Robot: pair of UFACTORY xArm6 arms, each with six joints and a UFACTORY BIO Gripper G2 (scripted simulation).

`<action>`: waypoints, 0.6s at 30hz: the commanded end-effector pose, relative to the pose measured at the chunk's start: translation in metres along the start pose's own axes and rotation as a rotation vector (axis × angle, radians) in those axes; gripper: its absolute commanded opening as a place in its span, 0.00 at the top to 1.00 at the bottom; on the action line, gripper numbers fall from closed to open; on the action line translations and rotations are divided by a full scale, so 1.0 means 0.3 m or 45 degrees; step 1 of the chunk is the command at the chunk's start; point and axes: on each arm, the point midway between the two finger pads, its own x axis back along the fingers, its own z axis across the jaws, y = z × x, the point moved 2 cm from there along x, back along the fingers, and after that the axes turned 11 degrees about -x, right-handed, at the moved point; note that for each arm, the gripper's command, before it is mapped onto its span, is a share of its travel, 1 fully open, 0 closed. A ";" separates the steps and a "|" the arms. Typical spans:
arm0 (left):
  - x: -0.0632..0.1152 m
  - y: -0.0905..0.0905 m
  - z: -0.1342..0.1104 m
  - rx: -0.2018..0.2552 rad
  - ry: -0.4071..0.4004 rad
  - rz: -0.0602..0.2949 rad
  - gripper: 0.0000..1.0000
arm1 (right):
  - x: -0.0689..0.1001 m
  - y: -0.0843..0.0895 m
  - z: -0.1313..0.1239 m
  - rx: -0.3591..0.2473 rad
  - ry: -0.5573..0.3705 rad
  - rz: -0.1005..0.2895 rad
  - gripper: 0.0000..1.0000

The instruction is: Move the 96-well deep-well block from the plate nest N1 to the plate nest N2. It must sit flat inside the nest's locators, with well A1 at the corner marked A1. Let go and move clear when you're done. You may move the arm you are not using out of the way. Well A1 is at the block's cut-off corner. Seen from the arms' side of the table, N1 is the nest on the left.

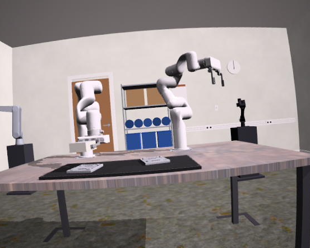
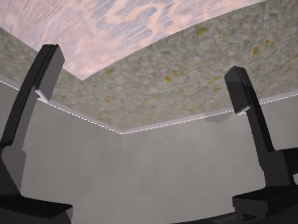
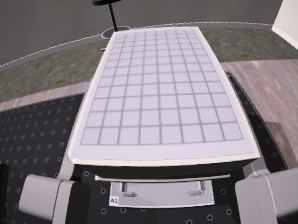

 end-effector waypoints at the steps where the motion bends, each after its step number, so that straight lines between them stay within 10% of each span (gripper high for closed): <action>1: 0.004 0.000 0.000 0.000 0.000 0.004 0.00 | -0.003 0.008 0.005 -0.003 0.001 -0.006 1.00; 18: 0.004 0.000 0.000 0.000 0.000 0.004 0.00 | -0.002 -0.030 -0.001 -0.003 0.001 -0.006 1.00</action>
